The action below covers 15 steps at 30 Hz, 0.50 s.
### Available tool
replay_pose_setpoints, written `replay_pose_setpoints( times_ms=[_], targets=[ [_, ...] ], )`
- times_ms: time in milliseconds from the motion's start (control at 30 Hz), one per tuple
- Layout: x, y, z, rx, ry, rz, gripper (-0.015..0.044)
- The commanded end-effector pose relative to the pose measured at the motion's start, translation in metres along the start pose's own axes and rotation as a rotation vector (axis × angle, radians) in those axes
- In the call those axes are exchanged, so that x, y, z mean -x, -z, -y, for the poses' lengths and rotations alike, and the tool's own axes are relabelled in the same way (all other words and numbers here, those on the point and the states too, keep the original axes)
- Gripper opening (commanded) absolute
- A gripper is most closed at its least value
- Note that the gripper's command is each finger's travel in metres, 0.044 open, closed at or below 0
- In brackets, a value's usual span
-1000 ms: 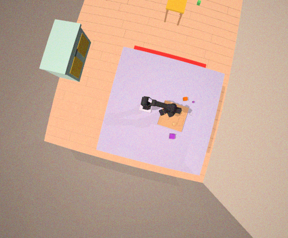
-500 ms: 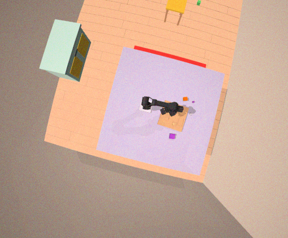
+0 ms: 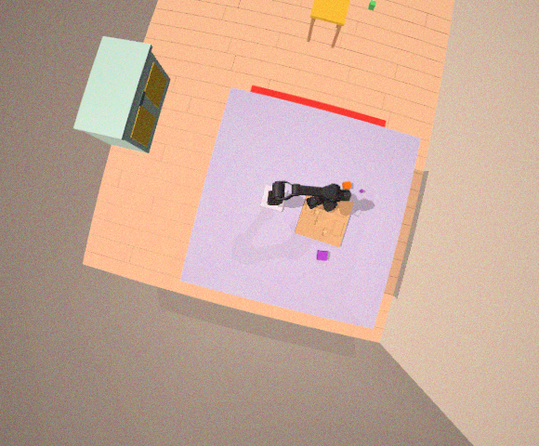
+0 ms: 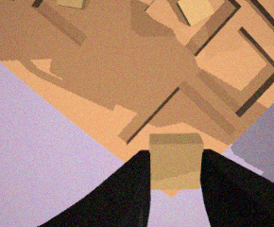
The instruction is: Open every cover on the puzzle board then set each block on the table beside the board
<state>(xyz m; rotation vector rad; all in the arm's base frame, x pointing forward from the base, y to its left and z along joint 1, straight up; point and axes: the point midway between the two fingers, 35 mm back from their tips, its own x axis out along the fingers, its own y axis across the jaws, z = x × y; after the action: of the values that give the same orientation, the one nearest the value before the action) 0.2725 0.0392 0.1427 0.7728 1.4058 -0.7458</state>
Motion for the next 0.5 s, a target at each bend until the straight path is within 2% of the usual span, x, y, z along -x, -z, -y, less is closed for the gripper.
replay_pose_setpoints(
  times_ms=[0,467],
  targets=[
    [0.001,0.008,-0.016,-0.003,-0.001,-0.003,0.008],
    [0.001,0.037,-0.058,-0.003,-0.005,-0.007,0.008]
  ],
)
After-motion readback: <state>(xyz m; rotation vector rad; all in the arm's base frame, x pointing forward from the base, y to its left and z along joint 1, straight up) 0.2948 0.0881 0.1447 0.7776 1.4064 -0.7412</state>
